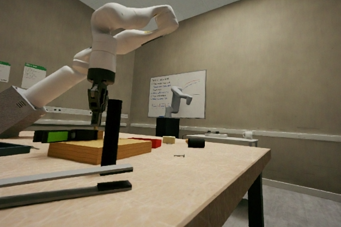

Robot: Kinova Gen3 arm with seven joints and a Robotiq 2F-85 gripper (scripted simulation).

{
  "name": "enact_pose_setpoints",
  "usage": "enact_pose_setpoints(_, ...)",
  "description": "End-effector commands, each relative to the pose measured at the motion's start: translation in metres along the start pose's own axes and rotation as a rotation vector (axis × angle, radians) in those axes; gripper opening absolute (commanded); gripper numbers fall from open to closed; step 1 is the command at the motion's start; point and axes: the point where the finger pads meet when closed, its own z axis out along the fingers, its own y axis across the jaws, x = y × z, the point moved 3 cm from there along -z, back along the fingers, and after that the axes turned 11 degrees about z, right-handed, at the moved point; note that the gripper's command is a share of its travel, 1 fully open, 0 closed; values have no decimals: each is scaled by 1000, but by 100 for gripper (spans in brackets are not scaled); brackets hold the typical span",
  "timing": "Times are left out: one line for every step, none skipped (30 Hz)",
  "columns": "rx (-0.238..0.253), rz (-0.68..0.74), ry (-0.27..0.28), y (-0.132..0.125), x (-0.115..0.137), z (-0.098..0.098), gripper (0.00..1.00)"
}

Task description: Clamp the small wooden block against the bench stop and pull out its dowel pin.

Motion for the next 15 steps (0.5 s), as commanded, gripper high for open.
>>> enact_pose_setpoints(2, -12, -1, 0, 0, -1, 10)
enact_pose_setpoints(2, -12, -1, 0, 0, -1, 10)
enact_pose_setpoints(2, -22, -1, 0, 0, -1, 10)
enact_pose_setpoints(2, -31, -1, 0, 0, -1, 10)
enact_pose_setpoints(2, -40, -1, 0, 0, -1, 10)
enact_pose_setpoints(2, -50, -1, 0, 0, -1, 10)
enact_pose_setpoints(2, -59, -1, 0, 0, -1, 10)
enact_pose_setpoints(2, -68, -1, 0, 0, -1, 10)
enact_pose_setpoints(2, -77, -1, 0, 0, -1, 10)
enact_pose_setpoints(2, -87, -1, 0, 0, -1, 10)
enact_pose_setpoints(2, -96, -1, 0, 0, -1, 10)
enact_pose_setpoints(2, -106, -1, 0, 0, -1, 10)
enact_pose_setpoints(2, -115, -1, 0, 0, -1, 10)
enact_pose_setpoints(2, -124, -1, 0, 0, -1, 10)
enact_pose_setpoints(2, -134, -1, 0, 0, -1, 10)
